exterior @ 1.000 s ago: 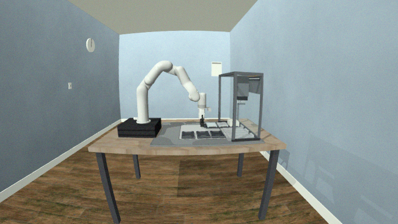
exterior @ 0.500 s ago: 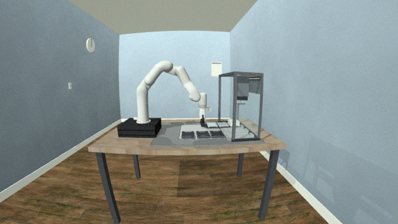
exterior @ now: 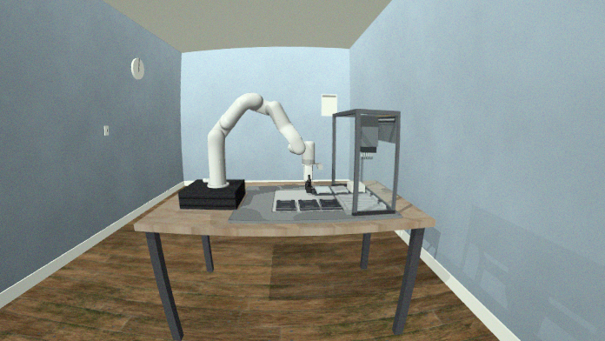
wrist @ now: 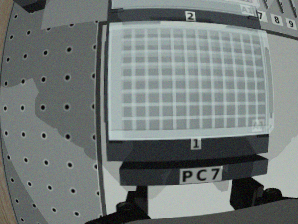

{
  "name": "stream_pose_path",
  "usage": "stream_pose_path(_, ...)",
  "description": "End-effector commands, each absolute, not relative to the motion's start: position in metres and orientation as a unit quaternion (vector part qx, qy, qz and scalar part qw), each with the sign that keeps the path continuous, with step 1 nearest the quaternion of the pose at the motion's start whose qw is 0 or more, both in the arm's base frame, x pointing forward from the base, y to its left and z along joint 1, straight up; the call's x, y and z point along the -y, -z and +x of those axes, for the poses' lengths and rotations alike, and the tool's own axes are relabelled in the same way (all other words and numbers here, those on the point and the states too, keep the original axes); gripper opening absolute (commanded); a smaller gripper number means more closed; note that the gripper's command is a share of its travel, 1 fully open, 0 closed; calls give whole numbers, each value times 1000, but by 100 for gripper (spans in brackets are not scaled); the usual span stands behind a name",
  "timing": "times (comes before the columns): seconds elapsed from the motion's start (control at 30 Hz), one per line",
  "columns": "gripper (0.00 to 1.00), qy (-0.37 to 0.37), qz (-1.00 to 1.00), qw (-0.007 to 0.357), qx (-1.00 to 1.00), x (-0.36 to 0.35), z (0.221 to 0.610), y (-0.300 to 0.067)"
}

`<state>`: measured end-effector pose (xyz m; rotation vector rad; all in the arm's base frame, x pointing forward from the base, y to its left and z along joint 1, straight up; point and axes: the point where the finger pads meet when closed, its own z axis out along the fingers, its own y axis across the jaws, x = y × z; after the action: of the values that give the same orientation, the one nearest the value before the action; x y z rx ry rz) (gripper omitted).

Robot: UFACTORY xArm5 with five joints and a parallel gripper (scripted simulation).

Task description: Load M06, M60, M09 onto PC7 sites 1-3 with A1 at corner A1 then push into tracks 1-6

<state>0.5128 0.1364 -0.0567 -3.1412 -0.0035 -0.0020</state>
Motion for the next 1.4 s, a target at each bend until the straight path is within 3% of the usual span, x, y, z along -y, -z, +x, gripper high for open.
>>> stream_pose_path(0.0, 81, 2, -1000, 3, 1, -137, 516, 55)
stream_pose_path(1.37, 81, 2, -1000, 3, 1, -137, 523, 55)
